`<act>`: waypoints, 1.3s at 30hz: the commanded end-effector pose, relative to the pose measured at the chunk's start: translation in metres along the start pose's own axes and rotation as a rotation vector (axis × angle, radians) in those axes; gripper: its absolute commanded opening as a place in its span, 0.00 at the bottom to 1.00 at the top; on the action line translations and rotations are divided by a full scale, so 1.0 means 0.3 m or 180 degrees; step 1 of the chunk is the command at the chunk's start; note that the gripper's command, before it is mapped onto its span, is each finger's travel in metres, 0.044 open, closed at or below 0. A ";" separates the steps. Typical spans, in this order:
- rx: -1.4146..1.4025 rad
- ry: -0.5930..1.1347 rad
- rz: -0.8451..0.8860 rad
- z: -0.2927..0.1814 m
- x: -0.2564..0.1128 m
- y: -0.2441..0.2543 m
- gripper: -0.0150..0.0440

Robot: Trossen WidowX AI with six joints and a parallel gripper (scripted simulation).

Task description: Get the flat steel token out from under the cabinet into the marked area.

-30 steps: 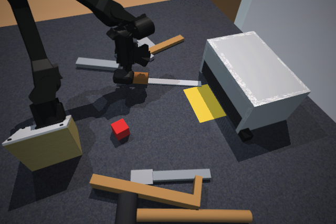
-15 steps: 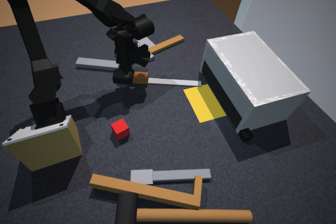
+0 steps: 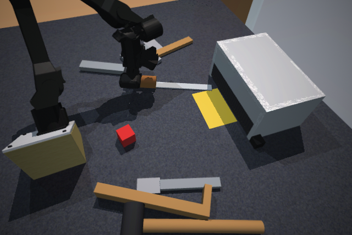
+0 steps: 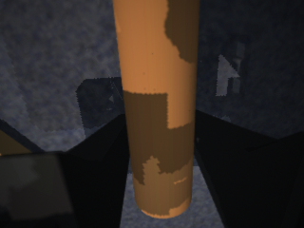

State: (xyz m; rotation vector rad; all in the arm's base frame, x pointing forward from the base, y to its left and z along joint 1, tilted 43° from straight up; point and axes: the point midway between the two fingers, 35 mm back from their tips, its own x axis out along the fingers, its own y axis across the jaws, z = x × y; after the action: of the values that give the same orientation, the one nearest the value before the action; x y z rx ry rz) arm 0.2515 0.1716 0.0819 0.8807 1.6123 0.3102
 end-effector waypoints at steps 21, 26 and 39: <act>-0.0033 0.0002 0.0006 0.102 -0.001 0.006 0.25; -0.0036 0.0002 0.0006 0.123 -0.001 0.007 0.25; -0.0041 0.0000 0.0006 0.178 -0.001 0.009 0.25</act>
State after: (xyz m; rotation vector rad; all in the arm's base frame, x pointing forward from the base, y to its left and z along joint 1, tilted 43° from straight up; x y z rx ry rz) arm 0.2966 0.1602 0.0713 0.8700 1.6076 0.3194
